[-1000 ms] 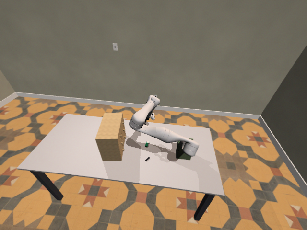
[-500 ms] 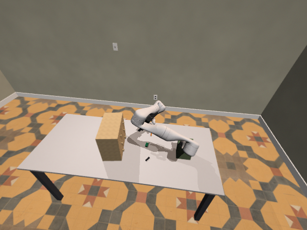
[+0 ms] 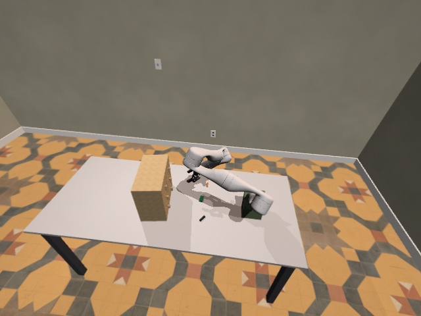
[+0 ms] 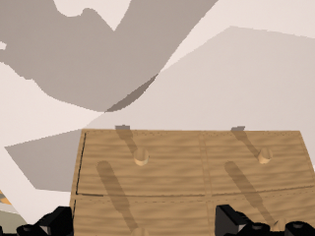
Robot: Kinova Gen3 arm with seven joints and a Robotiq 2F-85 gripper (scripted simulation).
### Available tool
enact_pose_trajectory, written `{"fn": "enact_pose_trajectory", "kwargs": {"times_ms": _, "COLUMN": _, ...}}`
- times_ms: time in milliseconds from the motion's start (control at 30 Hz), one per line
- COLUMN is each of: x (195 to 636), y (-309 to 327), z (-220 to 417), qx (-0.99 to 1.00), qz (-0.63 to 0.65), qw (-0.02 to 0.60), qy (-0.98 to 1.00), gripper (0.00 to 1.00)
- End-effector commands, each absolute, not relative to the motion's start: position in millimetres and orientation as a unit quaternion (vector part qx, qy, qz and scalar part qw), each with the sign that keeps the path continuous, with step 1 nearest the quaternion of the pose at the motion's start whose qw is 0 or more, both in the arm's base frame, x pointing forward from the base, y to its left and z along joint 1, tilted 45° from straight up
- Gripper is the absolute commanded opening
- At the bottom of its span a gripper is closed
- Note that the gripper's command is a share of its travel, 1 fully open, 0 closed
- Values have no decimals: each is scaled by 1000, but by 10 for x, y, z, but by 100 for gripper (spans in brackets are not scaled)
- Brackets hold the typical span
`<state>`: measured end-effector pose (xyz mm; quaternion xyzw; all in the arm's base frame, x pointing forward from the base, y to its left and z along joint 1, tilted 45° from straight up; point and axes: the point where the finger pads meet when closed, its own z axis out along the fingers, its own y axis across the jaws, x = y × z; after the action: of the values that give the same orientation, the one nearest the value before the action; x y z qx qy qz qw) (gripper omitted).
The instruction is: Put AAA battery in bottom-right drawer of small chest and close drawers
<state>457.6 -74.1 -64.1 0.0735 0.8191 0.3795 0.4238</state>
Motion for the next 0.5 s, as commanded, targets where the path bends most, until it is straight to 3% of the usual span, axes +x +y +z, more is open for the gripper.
{"fn": "enact_pose_trajectory", "kwargs": {"times_ms": 0, "x": 4523, "y": -706, "z": -743, "qx": 92, "qz": 381, "qw": 432, "qy": 812, "gripper": 100}}
{"fn": "enact_pose_trajectory", "kwargs": {"times_ms": 467, "x": 4638, "y": -582, "z": -836, "qx": 126, "qz": 371, "qw": 505, "qy": 769, "gripper": 100}}
